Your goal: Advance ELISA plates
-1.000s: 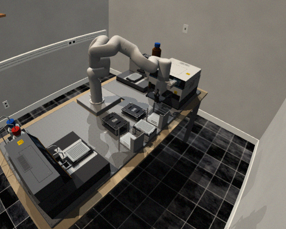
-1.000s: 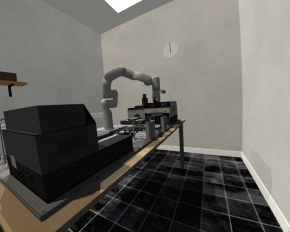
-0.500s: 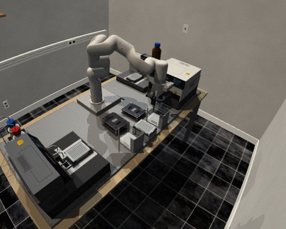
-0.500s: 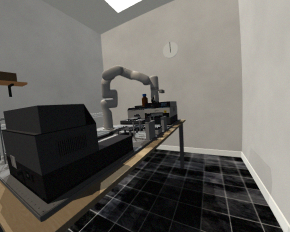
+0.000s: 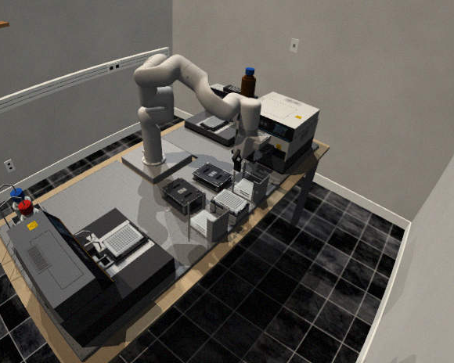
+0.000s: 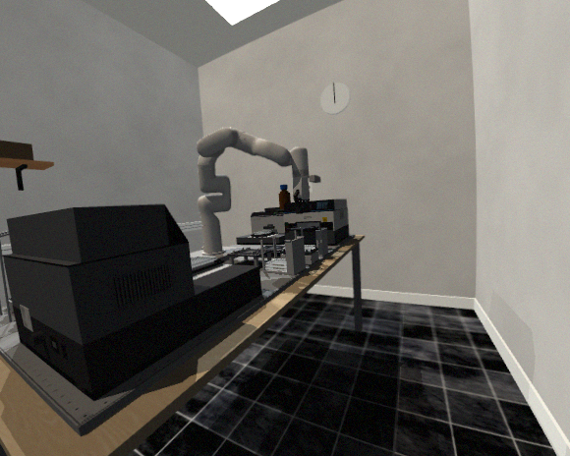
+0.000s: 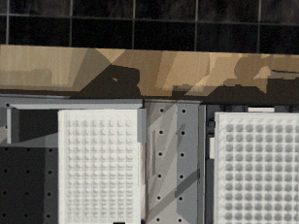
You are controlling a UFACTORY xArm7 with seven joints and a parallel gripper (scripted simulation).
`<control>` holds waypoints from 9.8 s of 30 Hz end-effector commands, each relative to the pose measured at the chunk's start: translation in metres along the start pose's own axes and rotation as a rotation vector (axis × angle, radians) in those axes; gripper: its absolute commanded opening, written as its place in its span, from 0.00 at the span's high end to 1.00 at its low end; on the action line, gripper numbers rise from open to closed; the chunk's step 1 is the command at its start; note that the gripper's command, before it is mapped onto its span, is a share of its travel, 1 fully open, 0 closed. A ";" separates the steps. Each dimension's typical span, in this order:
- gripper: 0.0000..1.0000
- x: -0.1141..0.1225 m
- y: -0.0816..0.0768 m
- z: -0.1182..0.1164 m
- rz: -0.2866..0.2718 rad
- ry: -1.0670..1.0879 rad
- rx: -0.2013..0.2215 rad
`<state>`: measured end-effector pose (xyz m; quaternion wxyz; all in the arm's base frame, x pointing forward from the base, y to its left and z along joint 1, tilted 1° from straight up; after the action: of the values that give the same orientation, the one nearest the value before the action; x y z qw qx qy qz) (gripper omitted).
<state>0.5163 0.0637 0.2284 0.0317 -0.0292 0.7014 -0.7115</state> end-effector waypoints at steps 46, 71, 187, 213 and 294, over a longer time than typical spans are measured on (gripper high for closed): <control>0.00 0.005 -0.002 0.071 0.005 0.005 0.000; 0.00 0.005 0.002 0.072 0.005 0.005 0.000; 0.00 0.004 0.116 0.072 0.005 0.005 0.000; 0.00 0.004 0.135 0.072 0.005 0.005 0.000; 1.00 0.004 0.147 0.072 0.005 0.005 0.000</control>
<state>0.5176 -0.0102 0.0814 0.0303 -0.0270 0.7017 -0.7114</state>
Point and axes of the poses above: the point where the finger pads meet when closed, its own y axis out along the fingers, its own z axis across the jaws, x = y × z, the point moved 3 cm from there along -y, back along the fingers, and after that the axes turned 4 degrees about -y, right-handed, at the moved point
